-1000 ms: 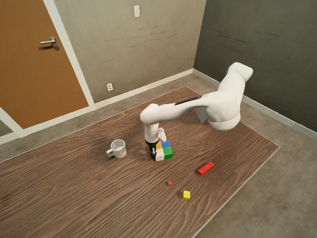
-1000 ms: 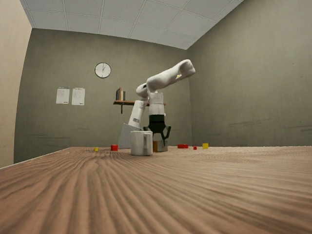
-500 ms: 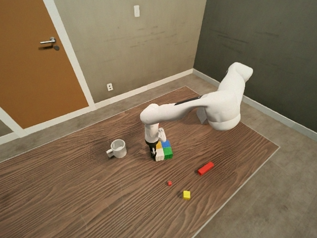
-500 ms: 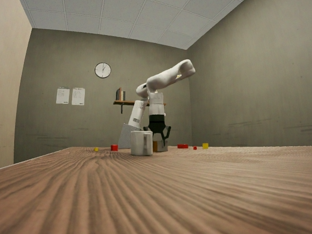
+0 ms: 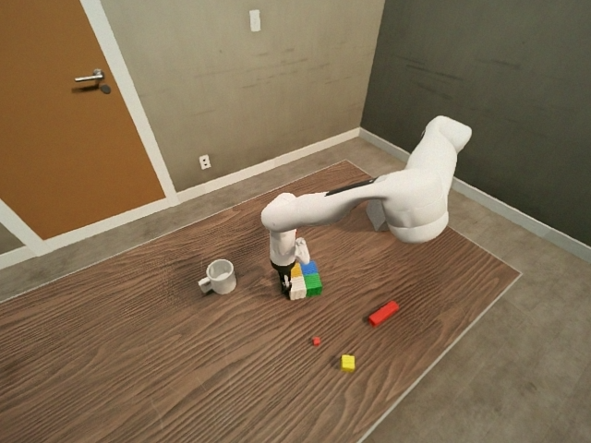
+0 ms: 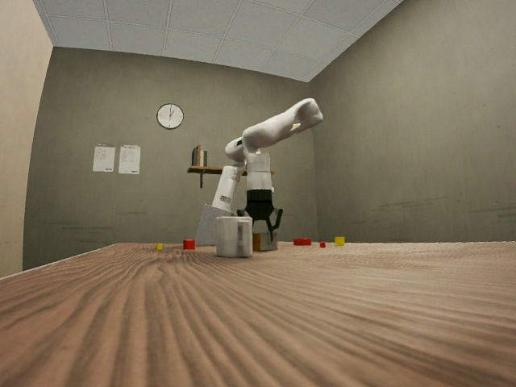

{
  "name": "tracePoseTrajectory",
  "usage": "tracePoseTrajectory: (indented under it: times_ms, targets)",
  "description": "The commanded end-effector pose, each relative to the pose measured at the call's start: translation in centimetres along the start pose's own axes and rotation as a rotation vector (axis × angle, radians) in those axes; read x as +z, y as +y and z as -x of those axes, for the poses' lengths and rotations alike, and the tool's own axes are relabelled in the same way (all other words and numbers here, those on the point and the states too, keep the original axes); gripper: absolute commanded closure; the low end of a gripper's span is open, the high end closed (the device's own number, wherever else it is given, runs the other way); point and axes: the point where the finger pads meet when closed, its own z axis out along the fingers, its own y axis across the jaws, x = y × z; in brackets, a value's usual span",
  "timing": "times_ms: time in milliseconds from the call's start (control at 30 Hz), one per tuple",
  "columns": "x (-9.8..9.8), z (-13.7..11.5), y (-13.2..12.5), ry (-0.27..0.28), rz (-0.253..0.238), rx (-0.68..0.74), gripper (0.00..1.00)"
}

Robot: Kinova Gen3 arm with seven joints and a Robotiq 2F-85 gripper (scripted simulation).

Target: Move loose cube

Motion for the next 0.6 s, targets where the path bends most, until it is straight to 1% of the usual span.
tracePoseTrajectory:
  times_ms: [0,167,567]
  targets:
    - [-0.1,0.1,0.0,-0.008,-0.003,-0.004,0.46]
    - [-0.1,0.2,0.0,-0.008,-0.003,-0.004,0.46]
    - [-0.1,1.2,0.2,-0.010,-0.001,-0.003,0.46]
